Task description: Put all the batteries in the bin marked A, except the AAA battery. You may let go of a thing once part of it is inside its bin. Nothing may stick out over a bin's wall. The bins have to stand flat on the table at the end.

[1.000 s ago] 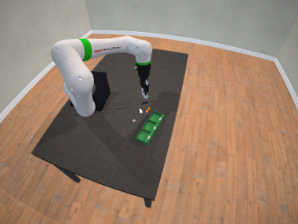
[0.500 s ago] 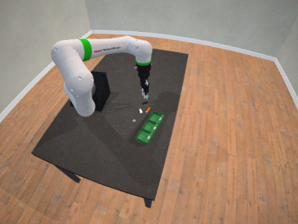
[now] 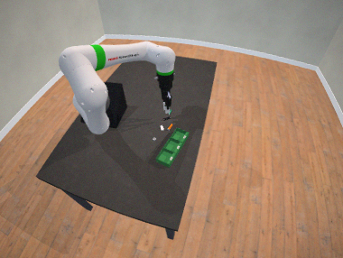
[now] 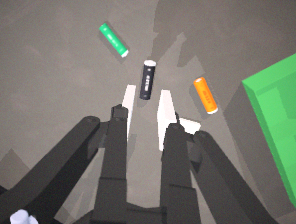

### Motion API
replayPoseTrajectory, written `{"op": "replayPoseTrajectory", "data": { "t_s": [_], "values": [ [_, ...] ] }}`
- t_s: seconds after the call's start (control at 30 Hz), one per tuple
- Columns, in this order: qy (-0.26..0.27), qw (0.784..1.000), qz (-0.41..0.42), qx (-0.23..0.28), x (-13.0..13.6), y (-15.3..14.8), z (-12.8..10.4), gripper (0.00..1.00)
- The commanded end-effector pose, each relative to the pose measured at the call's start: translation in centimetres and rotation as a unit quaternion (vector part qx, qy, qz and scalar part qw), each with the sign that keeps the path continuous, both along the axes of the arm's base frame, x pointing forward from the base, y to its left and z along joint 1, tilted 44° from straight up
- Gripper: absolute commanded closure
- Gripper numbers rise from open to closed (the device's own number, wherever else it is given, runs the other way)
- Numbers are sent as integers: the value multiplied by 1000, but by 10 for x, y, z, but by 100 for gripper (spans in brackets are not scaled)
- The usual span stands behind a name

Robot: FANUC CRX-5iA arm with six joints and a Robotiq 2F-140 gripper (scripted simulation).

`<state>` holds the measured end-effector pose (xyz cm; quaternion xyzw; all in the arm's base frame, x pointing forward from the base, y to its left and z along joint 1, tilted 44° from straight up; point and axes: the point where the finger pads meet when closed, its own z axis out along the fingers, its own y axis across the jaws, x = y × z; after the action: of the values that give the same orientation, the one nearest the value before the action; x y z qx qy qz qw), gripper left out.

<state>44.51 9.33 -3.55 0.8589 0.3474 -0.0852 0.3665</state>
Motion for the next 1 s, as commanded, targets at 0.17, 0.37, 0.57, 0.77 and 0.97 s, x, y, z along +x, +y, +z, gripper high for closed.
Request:
{"op": "replayPoseTrajectory", "data": {
  "t_s": [0.17, 0.37, 0.57, 0.77, 0.97],
  "values": [
    [0, 1000, 0, 0, 1, -8, -9, 83],
    [0, 1000, 0, 0, 4, -25, -26, 83],
    [0, 1000, 0, 0, 7, -41, -43, 83],
    [0, 1000, 0, 0, 7, -42, -45, 83],
    [0, 1000, 0, 0, 8, -48, -50, 83]
  ]
}}
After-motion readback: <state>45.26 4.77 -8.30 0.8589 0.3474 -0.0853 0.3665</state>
